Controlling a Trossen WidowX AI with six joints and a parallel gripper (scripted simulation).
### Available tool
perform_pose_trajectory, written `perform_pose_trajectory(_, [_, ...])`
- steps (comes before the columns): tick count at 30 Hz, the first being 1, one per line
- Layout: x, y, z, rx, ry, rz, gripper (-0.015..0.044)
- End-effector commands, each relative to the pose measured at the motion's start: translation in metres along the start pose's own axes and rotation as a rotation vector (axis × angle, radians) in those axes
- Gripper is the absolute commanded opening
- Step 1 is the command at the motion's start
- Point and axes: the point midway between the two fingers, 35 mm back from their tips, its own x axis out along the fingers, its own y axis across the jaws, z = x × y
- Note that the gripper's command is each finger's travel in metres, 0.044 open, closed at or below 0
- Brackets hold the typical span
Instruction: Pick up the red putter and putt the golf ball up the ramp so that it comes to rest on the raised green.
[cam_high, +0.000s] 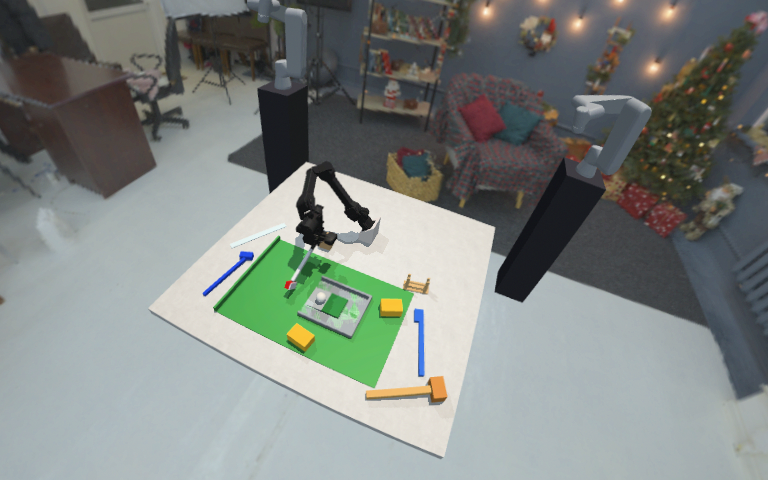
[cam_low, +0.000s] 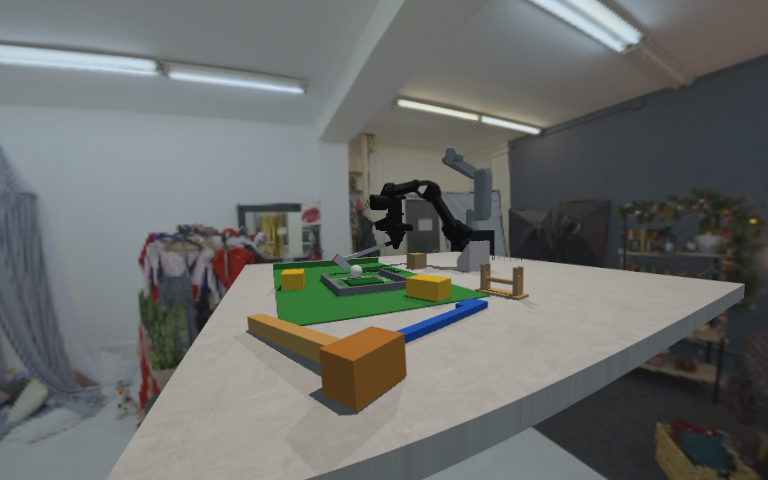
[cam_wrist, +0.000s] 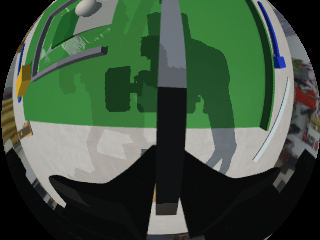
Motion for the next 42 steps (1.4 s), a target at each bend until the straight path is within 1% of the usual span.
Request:
perform_pose_trajectory(1, [-0.015, 0.001, 0.003, 0.007, -0.011, 0.000, 0.0000])
perform_pose_trajectory(7, [-0.043, 0.000, 0.002, 0.007, -0.010, -0.001, 0.0000])
perform_pose_trajectory(10, [-0.050, 0.000, 0.002, 0.007, -0.009, -0.002, 0.0000])
perform_pose_trajectory(11, [-0.043, 0.000, 0.001, -0.001, -0.009, -0.004, 0.0000])
perform_pose_trajectory(42, [-0.043, 0.000, 0.001, -0.001, -0.009, -0.004, 0.0000])
